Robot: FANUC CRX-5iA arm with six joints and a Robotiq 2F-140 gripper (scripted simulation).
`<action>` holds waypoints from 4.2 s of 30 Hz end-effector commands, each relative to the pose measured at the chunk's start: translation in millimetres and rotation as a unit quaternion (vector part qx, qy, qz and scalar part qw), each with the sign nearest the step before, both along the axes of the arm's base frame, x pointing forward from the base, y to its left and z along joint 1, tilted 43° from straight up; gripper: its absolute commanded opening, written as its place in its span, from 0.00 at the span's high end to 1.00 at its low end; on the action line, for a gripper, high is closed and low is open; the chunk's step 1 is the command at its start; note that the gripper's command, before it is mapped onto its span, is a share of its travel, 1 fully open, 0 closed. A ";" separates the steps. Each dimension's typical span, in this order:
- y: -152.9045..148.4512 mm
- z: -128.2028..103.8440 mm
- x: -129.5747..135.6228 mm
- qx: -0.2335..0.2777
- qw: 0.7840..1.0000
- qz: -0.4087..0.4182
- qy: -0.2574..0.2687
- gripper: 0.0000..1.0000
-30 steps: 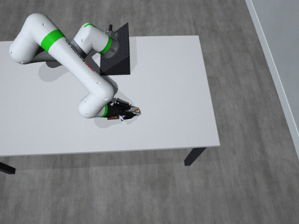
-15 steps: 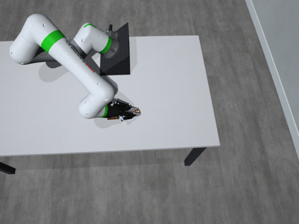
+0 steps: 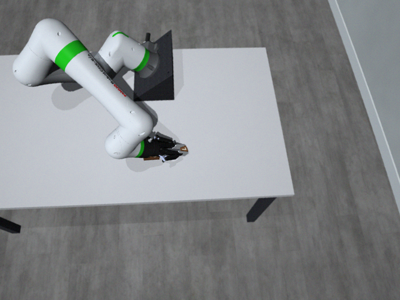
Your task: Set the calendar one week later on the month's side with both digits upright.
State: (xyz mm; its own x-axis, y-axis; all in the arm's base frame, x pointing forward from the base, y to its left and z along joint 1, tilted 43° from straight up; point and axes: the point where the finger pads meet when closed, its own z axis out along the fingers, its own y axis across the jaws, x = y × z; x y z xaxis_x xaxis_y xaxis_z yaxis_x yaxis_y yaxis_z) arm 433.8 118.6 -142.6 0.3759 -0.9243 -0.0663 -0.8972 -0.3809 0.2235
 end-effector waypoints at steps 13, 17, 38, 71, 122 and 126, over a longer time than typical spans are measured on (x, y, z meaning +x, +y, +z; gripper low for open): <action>0.3 0.1 0.1 0.000 1.000 0.000 0.000 0.84; 0.3 0.1 0.1 0.000 1.000 0.000 0.000 0.84; 0.3 0.1 0.1 0.000 1.000 0.000 0.000 0.84; 0.3 0.1 0.1 0.000 1.000 0.000 0.000 0.60; 45.6 49.4 -9.4 -0.041 0.999 0.009 -0.011 0.60; 47.7 49.9 -9.4 -0.098 0.994 0.023 -0.037 0.60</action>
State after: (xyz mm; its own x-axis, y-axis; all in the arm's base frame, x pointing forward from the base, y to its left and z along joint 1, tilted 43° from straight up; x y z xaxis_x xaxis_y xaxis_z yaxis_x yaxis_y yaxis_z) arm 424.6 164.9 -92.9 0.4021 -0.9142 0.0495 -0.8945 -0.3808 0.2341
